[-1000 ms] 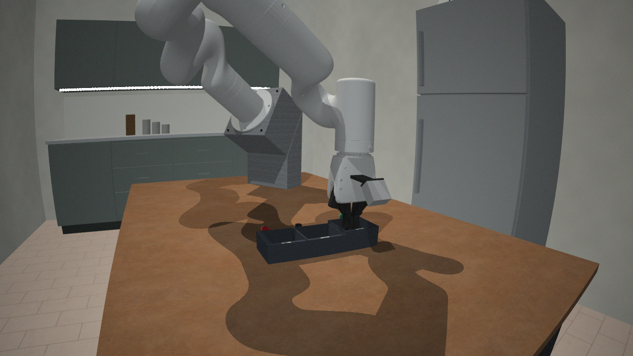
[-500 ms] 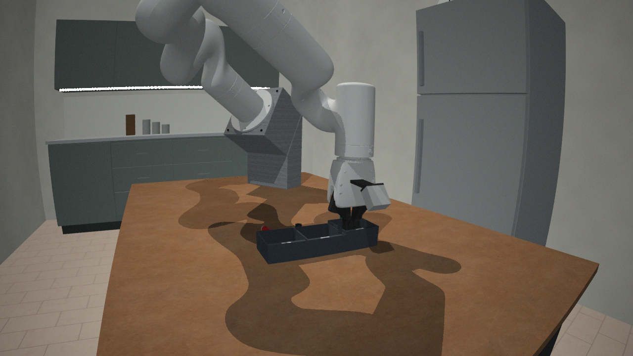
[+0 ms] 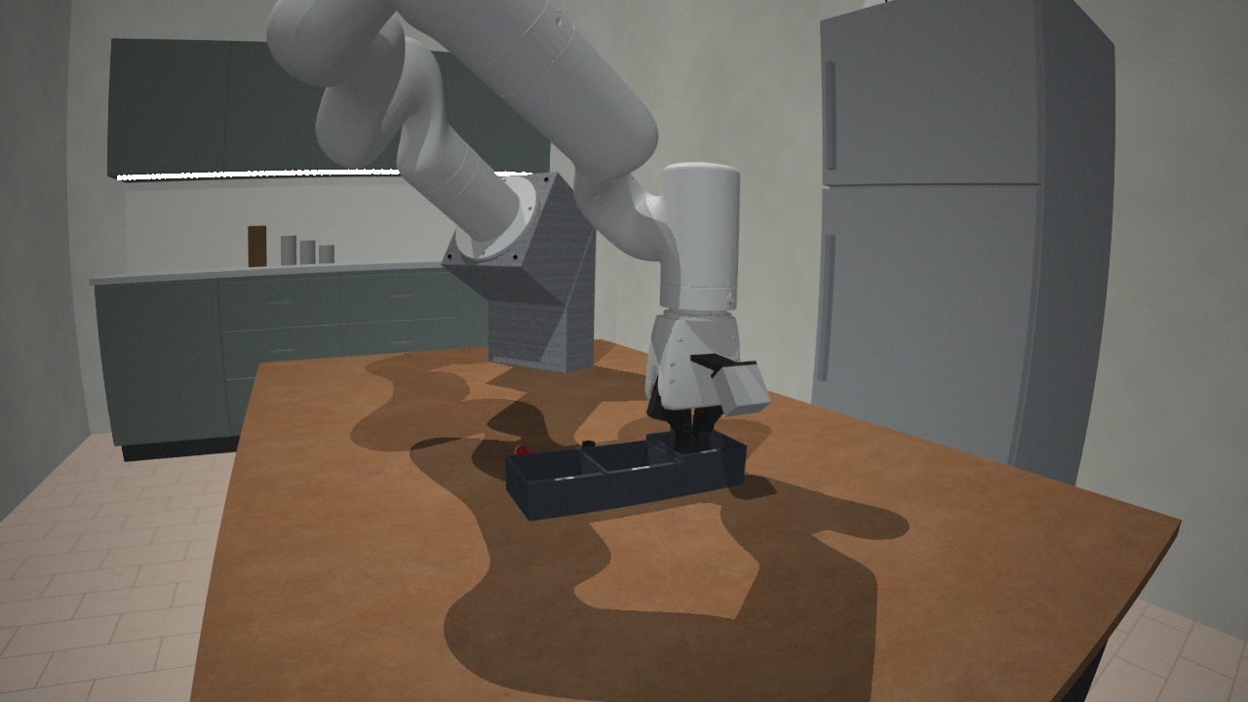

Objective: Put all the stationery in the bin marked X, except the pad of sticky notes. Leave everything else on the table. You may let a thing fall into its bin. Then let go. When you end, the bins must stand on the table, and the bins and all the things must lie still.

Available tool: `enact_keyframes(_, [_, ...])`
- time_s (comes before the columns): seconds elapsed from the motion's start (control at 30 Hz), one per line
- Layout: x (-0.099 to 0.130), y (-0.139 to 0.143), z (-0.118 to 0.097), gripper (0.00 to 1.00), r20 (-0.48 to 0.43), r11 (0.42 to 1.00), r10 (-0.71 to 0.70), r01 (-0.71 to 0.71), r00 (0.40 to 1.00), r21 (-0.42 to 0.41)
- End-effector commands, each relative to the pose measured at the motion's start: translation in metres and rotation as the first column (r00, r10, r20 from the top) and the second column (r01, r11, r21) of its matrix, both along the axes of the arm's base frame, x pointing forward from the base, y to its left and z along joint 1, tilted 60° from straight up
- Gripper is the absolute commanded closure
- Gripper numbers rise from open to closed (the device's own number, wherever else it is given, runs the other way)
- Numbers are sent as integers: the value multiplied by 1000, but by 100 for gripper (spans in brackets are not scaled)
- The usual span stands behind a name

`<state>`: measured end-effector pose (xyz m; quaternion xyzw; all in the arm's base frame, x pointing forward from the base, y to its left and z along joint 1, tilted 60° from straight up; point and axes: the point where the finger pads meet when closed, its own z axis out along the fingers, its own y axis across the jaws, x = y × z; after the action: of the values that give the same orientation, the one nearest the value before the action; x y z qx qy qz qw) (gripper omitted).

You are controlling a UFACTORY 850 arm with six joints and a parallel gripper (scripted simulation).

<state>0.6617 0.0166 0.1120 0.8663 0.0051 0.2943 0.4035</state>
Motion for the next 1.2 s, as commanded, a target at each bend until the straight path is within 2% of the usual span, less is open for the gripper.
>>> enact_keyframes(0.0, [0,1,0,93,1,1000,1,-1,1000,0])
enact_keyframes(0.57, [0,1,0,93,1,1000,1,-1,1000,0])
enact_keyframes(1.17, [-11,15,11,93,1,1000,1,-1,1000,0])
